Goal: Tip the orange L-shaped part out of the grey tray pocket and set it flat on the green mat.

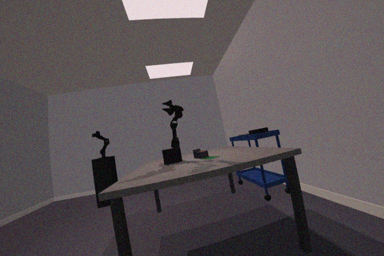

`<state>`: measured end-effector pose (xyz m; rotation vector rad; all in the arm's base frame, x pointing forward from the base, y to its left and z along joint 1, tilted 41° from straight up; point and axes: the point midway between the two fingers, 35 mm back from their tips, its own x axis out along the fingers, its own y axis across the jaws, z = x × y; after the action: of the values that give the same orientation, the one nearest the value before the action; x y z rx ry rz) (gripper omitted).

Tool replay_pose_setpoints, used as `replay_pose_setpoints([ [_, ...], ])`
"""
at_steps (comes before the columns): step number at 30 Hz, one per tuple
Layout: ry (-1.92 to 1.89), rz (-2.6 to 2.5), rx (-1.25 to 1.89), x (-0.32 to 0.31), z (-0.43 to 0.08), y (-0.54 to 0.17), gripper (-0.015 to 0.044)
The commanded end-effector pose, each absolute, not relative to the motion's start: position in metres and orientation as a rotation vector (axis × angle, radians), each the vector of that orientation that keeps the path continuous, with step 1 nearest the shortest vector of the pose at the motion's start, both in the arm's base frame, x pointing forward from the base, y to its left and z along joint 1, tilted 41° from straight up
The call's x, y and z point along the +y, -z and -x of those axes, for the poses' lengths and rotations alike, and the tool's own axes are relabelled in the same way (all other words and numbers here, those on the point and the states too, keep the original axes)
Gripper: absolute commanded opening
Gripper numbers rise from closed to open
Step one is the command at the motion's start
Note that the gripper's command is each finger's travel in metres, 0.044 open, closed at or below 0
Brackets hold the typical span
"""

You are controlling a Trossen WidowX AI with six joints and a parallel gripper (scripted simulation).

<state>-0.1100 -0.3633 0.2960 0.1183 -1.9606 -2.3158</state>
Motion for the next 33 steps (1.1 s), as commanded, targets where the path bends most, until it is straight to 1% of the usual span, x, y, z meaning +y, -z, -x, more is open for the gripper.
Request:
replay_pose_setpoints([
  [1,2.329,-0.126,-1.915,-0.366,0.108,-0.296,0.0374],
  [3,2.380,-0.161,-1.682,-0.381,0.096,-0.294,0.0321],
  [5,2.418,-0.208,-1.286,-0.406,0.071,-0.286,0.0269],
  [7,2.376,-0.246,-0.775,-0.434,0.031,-0.266,0.0216],
  [8,2.346,-0.252,-0.639,-0.440,0.019,-0.259,0.0190],
  [9,2.317,-0.256,-0.529,-0.444,0.008,-0.252,0.0180],
  [15,2.065,-0.253,0.072,-0.455,-0.055,-0.206,0.0180],
  [21,1.692,-0.227,0.568,-0.437,-0.118,-0.151,0.0180],
  [27,1.225,-0.198,0.953,-0.388,-0.172,-0.096,0.0180],
  [33,0.703,-0.179,1.214,-0.313,-0.210,-0.054,0.0180],
])
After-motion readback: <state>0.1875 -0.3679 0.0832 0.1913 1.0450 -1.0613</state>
